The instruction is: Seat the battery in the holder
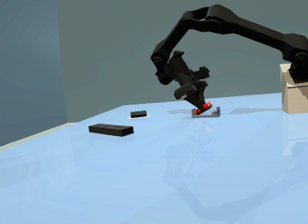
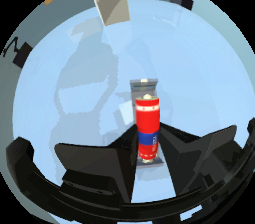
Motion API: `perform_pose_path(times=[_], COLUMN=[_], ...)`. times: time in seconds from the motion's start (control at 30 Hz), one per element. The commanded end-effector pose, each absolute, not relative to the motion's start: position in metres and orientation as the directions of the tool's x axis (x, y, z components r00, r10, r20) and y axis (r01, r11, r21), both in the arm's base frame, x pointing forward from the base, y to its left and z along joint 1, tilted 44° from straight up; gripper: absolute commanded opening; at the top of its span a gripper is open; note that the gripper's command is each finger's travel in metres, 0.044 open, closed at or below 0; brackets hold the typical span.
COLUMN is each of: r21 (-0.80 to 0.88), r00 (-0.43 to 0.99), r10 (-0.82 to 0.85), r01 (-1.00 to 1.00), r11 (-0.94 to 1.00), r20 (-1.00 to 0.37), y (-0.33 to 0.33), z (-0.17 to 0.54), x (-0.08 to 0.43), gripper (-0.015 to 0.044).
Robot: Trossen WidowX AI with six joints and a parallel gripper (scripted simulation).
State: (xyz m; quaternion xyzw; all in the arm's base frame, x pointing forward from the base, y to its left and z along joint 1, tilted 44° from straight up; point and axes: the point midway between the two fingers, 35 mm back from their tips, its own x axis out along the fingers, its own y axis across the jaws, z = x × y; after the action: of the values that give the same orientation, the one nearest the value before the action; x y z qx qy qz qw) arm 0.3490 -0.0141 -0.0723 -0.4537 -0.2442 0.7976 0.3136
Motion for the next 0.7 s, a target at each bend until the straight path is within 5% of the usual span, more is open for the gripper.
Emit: perform_pose_path(times=[0.0,0.67], r21=[-0.672,-0.664], r00=[-0.364,-0.299], r10=[0.723,0.720], r01=[-0.279,-0.280], r11=[-0.686,-0.693], r20=[-0.586,-0.626], y=[-0.0141,-0.0130], z=[-0.0746,-0.0781], x=[0.3519,0.3513], gripper=[0.0068,0.0068])
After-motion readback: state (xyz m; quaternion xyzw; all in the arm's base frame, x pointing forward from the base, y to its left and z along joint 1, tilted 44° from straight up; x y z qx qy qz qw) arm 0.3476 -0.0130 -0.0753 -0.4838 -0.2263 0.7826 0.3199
